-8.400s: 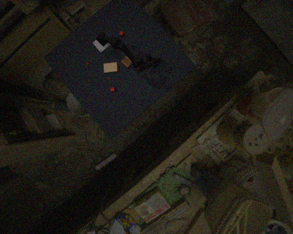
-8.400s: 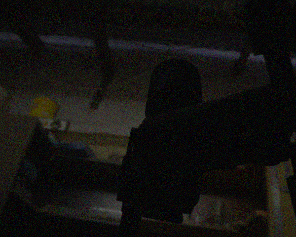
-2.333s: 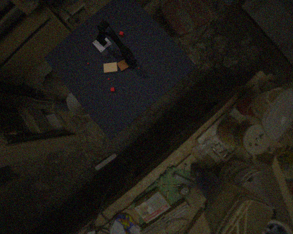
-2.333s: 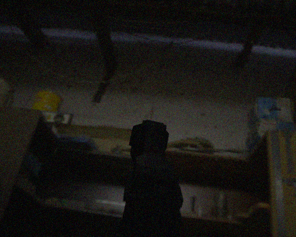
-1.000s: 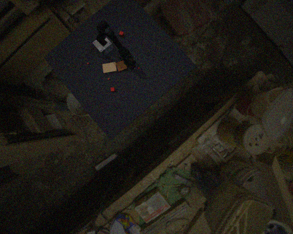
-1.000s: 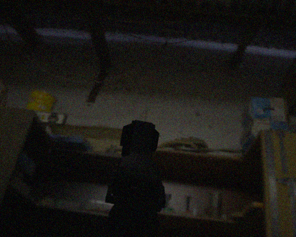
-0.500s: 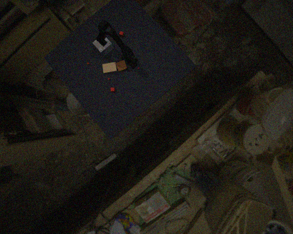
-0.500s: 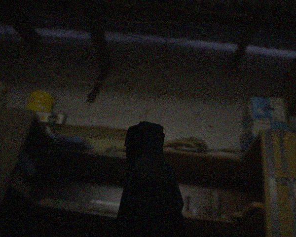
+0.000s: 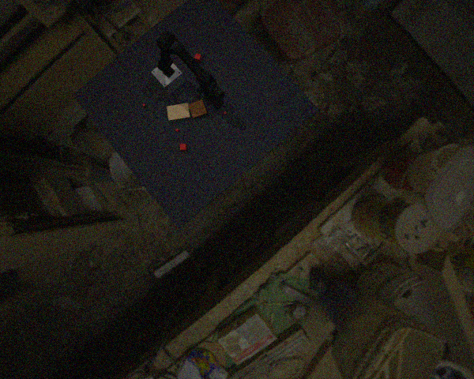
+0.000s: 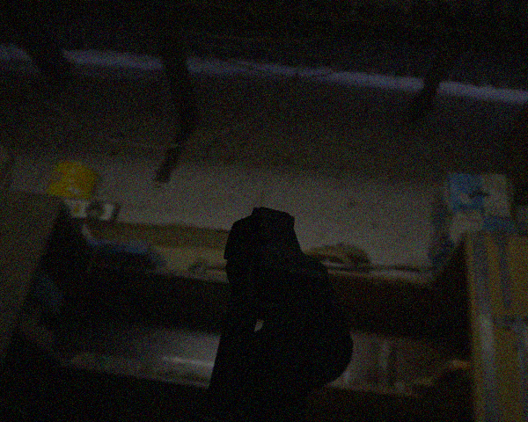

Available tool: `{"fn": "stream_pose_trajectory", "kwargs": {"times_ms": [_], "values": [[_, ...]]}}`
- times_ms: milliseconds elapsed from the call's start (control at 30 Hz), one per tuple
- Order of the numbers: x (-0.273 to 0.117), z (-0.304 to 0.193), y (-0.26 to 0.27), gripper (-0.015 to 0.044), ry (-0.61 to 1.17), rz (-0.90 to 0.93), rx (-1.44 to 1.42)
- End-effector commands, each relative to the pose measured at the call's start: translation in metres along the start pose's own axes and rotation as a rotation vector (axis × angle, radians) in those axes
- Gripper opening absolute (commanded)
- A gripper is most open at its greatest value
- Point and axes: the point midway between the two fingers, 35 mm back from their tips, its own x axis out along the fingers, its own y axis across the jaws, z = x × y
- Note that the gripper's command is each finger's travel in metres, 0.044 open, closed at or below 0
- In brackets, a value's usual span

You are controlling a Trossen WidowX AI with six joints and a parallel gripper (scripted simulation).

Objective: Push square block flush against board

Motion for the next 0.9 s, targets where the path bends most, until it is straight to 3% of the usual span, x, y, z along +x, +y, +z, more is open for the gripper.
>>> {"fn": "stream_pose_trajectory", "kwargs": {"times_ms": [0, 533, 867], "values": [[-0.015, 0.0, -0.001, 0.0, 0.003, -0.01, 0.002], [-0.015, -0.036, -0.014, 0.0, 0.003, -0.012, 0.431], [-0.003, -0.038, -0.015, 0.0, 0.003, -0.012, 0.454]]}}
